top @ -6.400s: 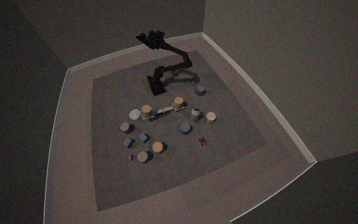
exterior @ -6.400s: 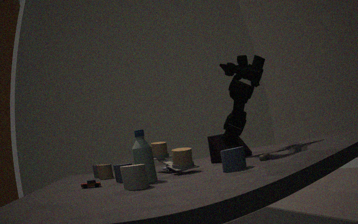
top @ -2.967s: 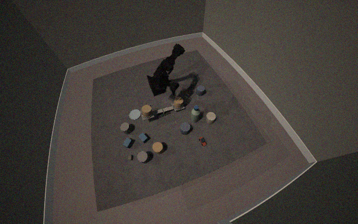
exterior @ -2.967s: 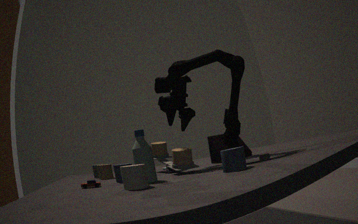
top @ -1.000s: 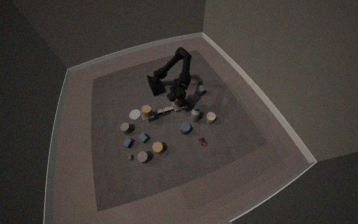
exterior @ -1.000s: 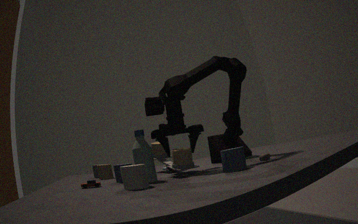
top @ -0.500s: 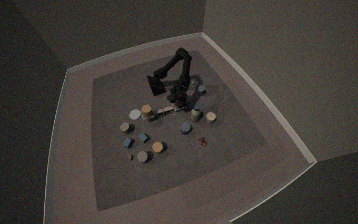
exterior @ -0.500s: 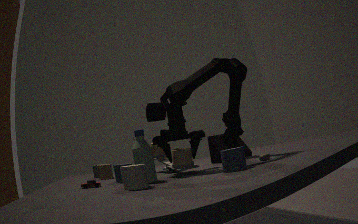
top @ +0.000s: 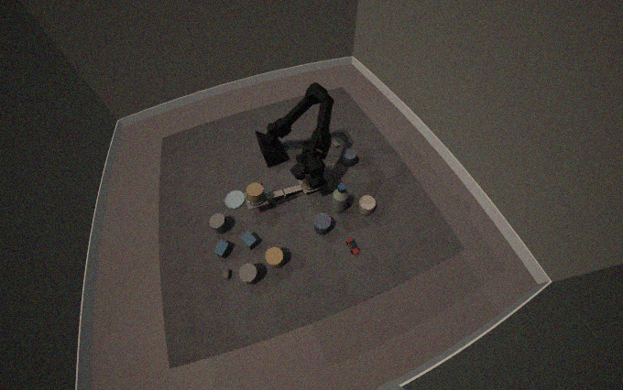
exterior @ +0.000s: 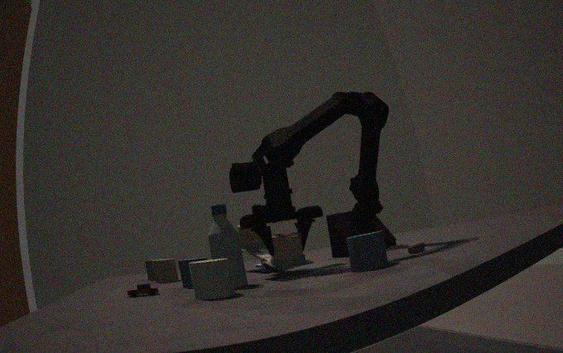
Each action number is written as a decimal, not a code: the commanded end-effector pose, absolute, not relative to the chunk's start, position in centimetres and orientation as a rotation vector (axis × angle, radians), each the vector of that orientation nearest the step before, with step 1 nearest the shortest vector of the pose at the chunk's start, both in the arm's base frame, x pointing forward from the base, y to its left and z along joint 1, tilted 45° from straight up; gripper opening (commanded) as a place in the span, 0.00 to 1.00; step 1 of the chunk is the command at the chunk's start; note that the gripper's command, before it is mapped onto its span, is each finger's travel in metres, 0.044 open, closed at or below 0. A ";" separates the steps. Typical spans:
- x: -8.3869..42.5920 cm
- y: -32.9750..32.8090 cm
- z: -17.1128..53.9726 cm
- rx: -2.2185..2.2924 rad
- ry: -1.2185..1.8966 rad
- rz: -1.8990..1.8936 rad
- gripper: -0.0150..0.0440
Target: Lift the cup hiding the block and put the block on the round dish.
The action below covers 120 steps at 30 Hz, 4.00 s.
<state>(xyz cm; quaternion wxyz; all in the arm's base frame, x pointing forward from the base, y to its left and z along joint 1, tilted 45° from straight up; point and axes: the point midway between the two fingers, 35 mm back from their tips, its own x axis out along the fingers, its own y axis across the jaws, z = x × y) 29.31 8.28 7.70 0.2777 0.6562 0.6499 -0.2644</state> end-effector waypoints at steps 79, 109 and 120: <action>29.7 0.8 14.7 1.785 1.724 -0.737 0.25; 29.1 -0.5 16.5 1.795 1.736 -0.742 0.25; 29.1 -0.5 16.5 1.795 1.736 -0.742 0.25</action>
